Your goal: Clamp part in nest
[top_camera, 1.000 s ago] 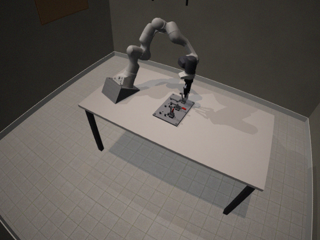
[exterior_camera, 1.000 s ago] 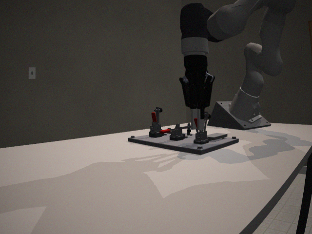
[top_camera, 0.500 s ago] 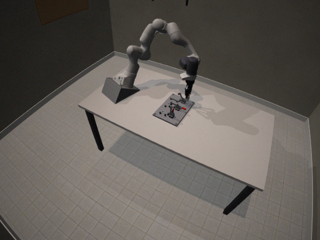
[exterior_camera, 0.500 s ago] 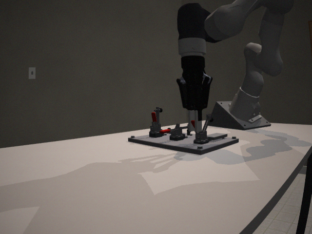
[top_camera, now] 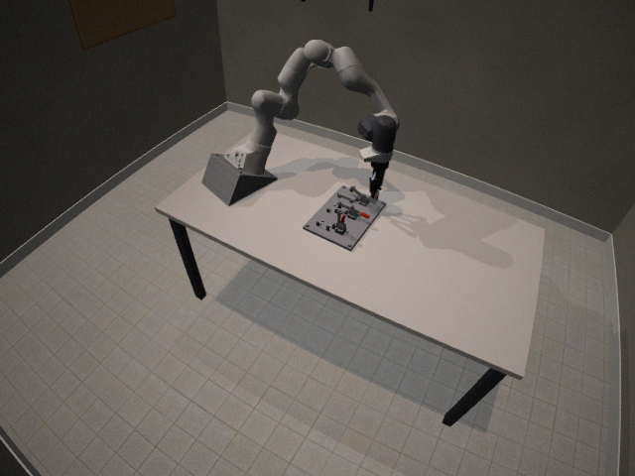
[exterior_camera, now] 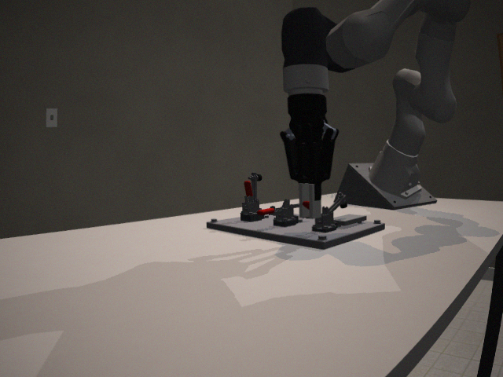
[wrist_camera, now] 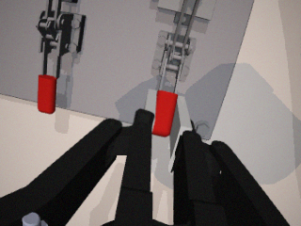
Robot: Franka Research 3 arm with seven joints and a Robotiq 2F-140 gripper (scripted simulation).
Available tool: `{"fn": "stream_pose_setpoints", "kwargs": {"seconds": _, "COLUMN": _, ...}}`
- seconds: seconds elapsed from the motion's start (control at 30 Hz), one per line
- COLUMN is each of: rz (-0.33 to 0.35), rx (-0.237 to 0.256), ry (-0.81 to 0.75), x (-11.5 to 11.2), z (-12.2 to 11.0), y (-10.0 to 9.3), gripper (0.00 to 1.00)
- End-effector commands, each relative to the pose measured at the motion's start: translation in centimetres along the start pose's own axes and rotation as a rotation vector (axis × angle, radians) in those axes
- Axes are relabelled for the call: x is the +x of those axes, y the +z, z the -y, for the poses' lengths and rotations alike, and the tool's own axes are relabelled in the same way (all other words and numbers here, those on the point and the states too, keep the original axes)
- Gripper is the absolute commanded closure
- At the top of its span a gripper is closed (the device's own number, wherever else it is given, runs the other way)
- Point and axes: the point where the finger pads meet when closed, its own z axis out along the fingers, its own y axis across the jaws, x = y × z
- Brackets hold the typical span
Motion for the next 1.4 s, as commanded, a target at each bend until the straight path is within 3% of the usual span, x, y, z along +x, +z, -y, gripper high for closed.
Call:
{"fn": "stream_pose_setpoints", "kwargs": {"seconds": 0.0, "rz": 0.001, "rx": 0.004, "ry": 0.003, "x": -0.3, "z": -0.1, "y": 0.5, "gripper": 1.0}}
{"fn": "stream_pose_setpoints", "kwargs": {"seconds": 1.37, "rz": 0.001, "rx": 0.004, "ry": 0.003, "x": -1.0, "z": -0.1, "y": 1.9, "gripper": 1.0}}
